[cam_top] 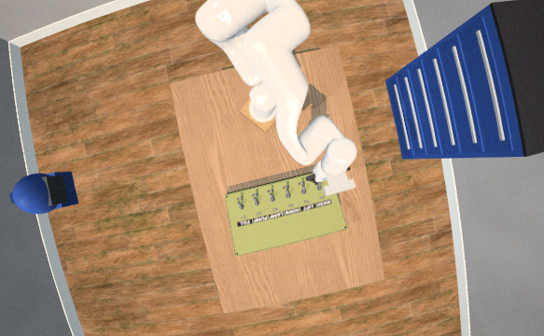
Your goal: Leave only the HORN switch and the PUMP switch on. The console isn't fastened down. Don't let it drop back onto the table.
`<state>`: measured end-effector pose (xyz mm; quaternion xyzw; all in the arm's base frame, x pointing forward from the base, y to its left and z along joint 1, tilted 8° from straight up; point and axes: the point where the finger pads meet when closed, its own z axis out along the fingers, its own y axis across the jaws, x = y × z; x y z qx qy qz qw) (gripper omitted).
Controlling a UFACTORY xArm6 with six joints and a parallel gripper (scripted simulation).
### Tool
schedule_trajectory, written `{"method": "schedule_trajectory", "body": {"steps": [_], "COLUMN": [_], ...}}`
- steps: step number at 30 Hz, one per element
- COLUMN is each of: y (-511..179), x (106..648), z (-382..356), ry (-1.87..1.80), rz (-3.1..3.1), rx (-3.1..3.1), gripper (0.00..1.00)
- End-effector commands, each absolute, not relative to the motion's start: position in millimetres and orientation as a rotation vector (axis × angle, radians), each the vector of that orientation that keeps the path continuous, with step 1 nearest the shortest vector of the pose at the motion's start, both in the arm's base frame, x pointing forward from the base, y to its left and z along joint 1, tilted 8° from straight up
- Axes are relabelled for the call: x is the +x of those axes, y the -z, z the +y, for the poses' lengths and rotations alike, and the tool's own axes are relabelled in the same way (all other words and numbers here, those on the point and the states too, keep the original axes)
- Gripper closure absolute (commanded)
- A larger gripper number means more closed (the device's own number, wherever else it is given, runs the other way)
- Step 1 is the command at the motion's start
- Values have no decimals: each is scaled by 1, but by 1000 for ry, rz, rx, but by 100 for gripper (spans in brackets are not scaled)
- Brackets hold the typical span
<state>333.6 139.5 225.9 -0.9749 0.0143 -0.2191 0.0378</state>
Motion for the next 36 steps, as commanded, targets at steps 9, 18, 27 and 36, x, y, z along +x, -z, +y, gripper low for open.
{"method": "schedule_trajectory", "body": {"steps": [9, 18, 27, 36], "y": [-228, -228, -228, -229], "x": [334, 334, 334, 336], "z": [140, 140, 140, 140], "ry": [677, 677, 677, 674], "rz": [43, 43, 43, 88], "rx": [-2988, -2988, -2988, -2981], "gripper": [23, 23, 23, 23]}}
